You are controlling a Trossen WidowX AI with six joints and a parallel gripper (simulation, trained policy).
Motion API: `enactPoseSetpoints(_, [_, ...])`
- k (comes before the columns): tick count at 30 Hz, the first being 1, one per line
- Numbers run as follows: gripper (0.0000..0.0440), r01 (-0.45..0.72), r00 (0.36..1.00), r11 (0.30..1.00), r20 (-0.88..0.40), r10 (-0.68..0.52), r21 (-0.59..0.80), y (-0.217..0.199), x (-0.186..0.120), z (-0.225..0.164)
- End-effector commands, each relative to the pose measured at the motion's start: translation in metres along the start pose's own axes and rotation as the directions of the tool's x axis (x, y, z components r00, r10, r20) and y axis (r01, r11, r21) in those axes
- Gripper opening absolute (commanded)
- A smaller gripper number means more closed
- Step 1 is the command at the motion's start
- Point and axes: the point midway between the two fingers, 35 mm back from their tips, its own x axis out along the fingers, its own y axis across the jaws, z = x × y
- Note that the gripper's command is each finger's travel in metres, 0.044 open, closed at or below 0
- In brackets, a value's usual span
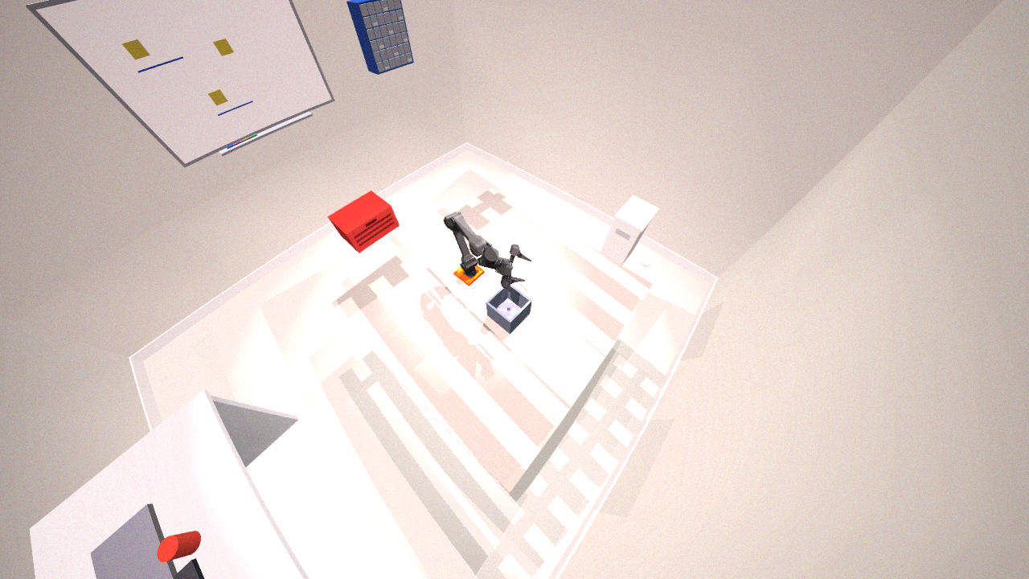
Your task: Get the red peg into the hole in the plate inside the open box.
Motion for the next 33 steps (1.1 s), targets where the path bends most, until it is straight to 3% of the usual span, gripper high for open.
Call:
enactPoseSetpoints(1, [0.0440,0.029,0.997,0.995,-0.068,-0.023,0.099,0.011,0.007,-0.021])
enactPoseSetpoints(9, [0.0440,0.151,0.968,0.948,-0.235,-0.085,0.280,0.018,0.016,-0.073])
enactPoseSetpoints(17, [0.0439,0.334,0.897,0.857,-0.410,-0.161,0.393,0.016,0.013,-0.127])
enactPoseSetpoints(25, [0.0439,0.542,0.784,0.720,-0.568,-0.249,0.433,0.008,0.002,-0.176])
enactPoseSetpoints(33, [0.0440,0.736,0.638,0.535,-0.691,-0.340,0.416,-0.004,-0.016,-0.217])
